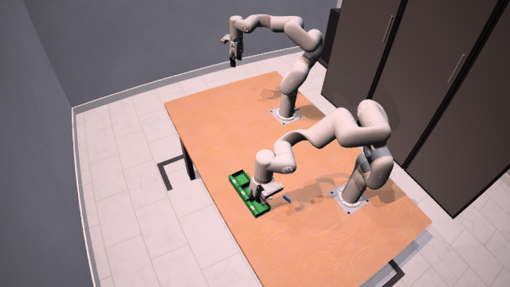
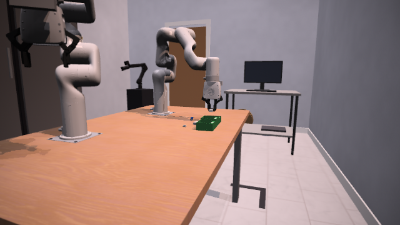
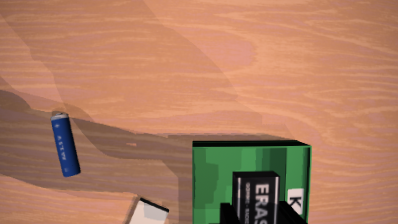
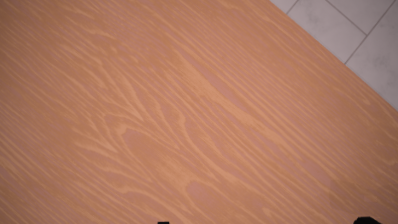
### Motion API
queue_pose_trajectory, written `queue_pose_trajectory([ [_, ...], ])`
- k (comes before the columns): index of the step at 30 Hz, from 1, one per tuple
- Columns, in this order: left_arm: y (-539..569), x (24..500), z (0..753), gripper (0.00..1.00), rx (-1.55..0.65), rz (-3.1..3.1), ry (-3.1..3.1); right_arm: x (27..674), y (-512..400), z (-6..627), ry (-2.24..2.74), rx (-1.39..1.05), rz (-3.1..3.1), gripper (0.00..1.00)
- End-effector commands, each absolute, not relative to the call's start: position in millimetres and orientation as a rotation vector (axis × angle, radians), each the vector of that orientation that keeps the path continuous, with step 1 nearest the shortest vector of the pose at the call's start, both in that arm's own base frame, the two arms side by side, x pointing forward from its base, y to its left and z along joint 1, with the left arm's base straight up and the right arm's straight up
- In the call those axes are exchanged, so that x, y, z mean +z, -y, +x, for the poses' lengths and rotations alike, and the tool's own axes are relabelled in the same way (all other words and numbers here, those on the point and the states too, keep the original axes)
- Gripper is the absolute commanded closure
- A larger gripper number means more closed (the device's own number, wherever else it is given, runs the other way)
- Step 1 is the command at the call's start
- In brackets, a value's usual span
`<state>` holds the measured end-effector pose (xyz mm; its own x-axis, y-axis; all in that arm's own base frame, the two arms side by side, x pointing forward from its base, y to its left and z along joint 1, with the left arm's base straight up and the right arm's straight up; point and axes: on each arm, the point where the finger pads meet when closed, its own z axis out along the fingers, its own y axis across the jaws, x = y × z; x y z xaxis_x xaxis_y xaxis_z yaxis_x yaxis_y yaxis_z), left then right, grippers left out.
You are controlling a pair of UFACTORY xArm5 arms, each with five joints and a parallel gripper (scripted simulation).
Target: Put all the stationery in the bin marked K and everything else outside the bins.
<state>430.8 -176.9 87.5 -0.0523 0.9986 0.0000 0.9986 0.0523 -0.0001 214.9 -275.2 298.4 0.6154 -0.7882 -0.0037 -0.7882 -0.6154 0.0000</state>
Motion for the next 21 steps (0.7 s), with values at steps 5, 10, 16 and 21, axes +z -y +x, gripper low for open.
queue_pose_trajectory([
  [5, 177.4, 85.0, 431.8, 0.81, -0.002, -2.165, 2.282, 299.7, 275.7, 215.3, -1.378, 0.0, -2.823, 0.0],
  [10, 177.4, 74.9, 431.8, 0.81, -0.002, -2.165, 2.282, 299.7, 275.7, 215.3, -1.378, 0.0, -2.823, 0.0],
  [16, 177.4, 64.9, 431.8, 0.81, -0.002, -2.165, 2.282, 299.7, 275.7, 215.3, -1.378, 0.0, -2.823, 0.0],
  [21, 177.4, 56.9, 431.9, 0.81, -0.002, -2.165, 2.282, 299.7, 275.7, 215.3, -1.378, 0.0, -2.823, 0.0],
])
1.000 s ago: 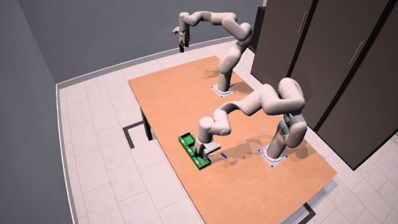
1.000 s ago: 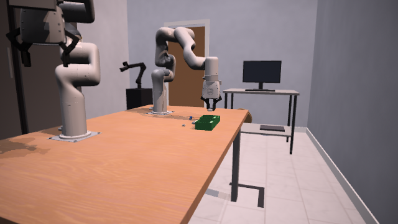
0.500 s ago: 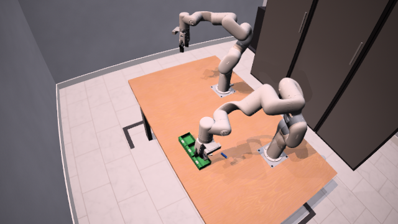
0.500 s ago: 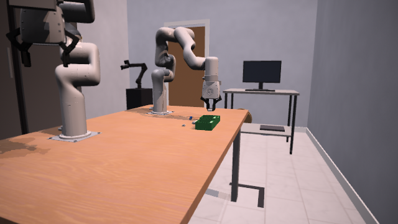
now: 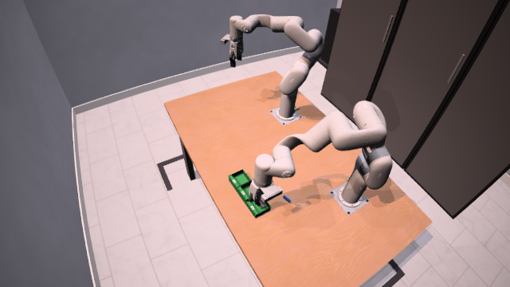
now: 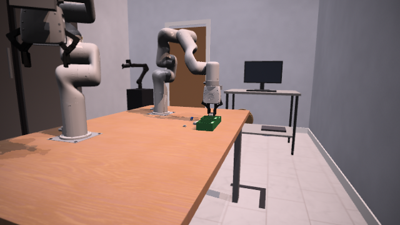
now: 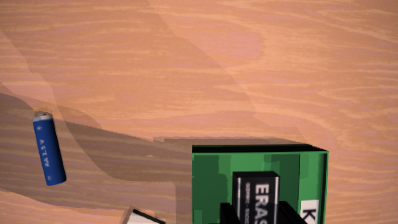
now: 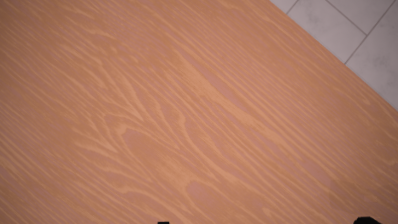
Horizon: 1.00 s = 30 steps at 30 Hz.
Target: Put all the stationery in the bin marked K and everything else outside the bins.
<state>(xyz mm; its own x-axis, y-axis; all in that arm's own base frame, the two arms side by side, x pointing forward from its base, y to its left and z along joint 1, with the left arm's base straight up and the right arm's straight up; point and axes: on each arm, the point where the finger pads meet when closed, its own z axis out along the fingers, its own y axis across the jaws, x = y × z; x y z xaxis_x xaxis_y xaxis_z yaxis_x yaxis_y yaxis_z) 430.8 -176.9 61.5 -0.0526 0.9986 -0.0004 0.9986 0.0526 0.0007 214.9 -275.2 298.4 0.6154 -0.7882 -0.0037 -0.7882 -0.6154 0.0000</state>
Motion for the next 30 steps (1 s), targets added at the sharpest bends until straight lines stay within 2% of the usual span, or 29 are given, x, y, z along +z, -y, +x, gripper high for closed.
queue_pose_trajectory([
  [1, 177.4, 54.9, 431.9, 0.81, 0.002, 2.16, -2.276, 299.7, 275.7, 215.3, -1.378, 0.0, -2.823, 0.0],
  [10, 177.4, 37.5, 431.9, 0.81, 0.002, 2.16, -2.277, 299.7, 275.7, 215.3, -1.378, 0.0, -2.823, 0.0],
  [22, 177.4, 37.5, 431.8, 0.81, 0.002, 2.16, -2.277, 299.7, 275.7, 215.3, -1.378, 0.0, -2.823, 0.0],
  [23, 177.4, 37.5, 431.8, 0.7, 0.002, 2.16, -2.277, 299.7, 275.7, 215.3, -1.378, 0.0, -2.823, 0.0],
  [30, 177.4, 37.5, 431.8, 0.7, 0.002, 2.16, -2.277, 299.7, 275.7, 215.3, -1.378, 0.0, -2.823, 0.0],
])
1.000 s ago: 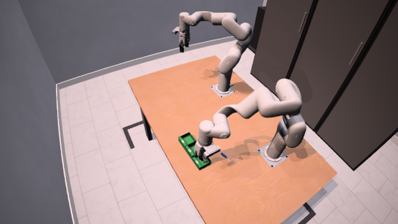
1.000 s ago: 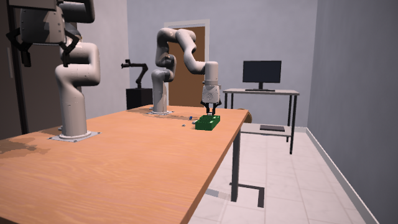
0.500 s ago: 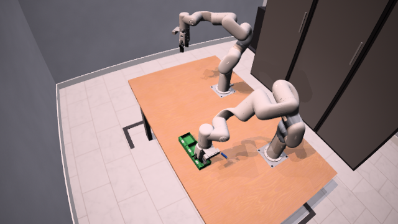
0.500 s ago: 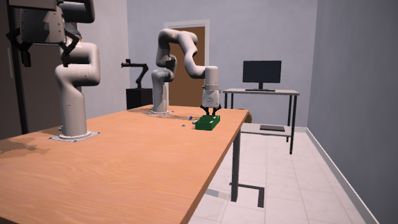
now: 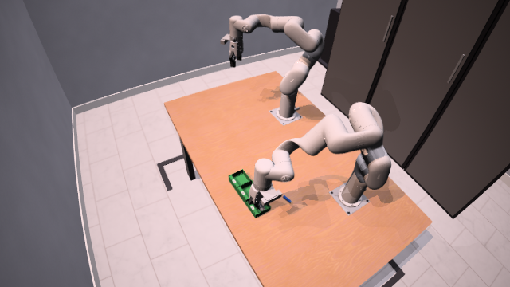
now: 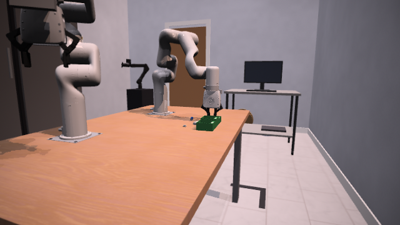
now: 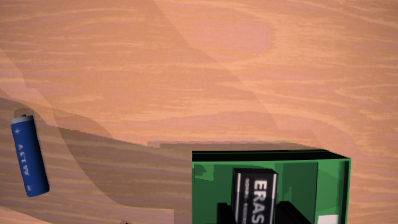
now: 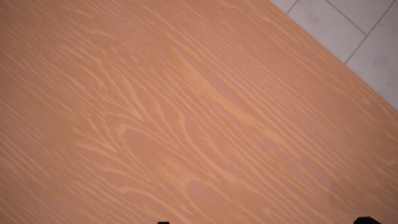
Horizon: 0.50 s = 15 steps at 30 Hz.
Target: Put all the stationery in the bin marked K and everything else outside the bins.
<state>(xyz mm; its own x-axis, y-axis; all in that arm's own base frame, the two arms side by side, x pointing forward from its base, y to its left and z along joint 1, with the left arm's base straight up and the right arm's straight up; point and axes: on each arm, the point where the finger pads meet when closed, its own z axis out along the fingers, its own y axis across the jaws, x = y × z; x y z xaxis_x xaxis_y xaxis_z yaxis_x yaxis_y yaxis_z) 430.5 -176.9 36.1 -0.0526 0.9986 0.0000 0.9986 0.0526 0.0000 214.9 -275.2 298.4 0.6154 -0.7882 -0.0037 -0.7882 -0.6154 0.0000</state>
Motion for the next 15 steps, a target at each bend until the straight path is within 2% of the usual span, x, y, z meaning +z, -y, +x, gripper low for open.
queue_pose_trajectory([
  [1, 177.4, 37.5, 431.8, 0.7, 0.002, 2.16, -2.276, 299.7, 275.7, 215.3, -1.378, 0.0, -2.823, 0.0],
  [15, 177.4, 44.1, 431.8, 0.7, 0.002, 2.16, -2.276, 299.7, 275.7, 215.3, -1.378, 0.0, -2.823, 0.0],
])
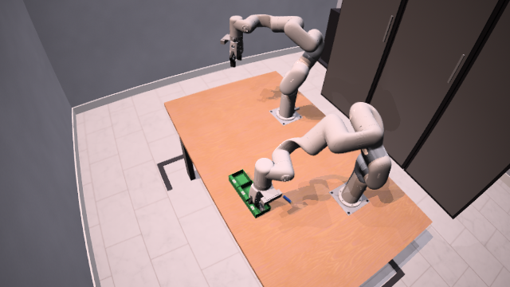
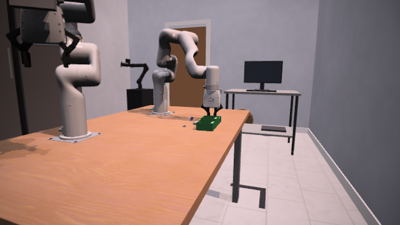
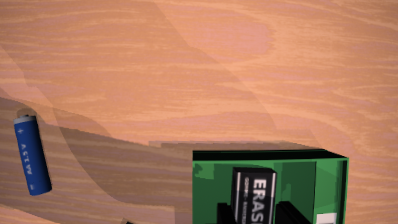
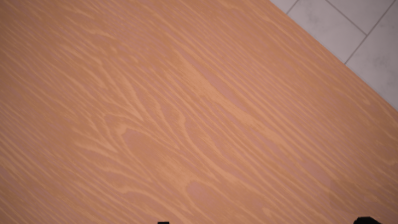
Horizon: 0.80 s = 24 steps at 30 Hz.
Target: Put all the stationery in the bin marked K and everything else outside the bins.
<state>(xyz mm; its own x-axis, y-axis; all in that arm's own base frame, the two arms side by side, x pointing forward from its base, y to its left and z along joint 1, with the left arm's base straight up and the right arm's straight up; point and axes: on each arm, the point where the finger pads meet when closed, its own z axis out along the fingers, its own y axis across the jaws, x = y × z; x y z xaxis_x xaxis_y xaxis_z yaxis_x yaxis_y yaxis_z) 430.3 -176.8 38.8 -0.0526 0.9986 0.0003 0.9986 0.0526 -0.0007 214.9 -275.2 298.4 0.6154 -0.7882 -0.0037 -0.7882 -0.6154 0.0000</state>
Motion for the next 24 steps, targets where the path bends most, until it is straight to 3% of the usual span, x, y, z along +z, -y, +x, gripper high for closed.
queue_pose_trajectory([
  [1, 177.4, 44.1, 431.8, 0.7, -0.002, -2.165, 2.282, 299.7, 275.7, 215.3, -1.378, 0.0, -2.823, 0.0],
  [19, 177.4, 64.2, 431.8, 0.7, -0.002, -2.165, 2.282, 299.7, 275.7, 215.3, -1.378, 0.0, -2.823, 0.0],
  [24, 177.3, 88.9, 431.7, 0.7, -0.002, -2.165, 2.282, 299.7, 275.7, 215.3, -1.378, 0.0, -2.823, 0.0],
])
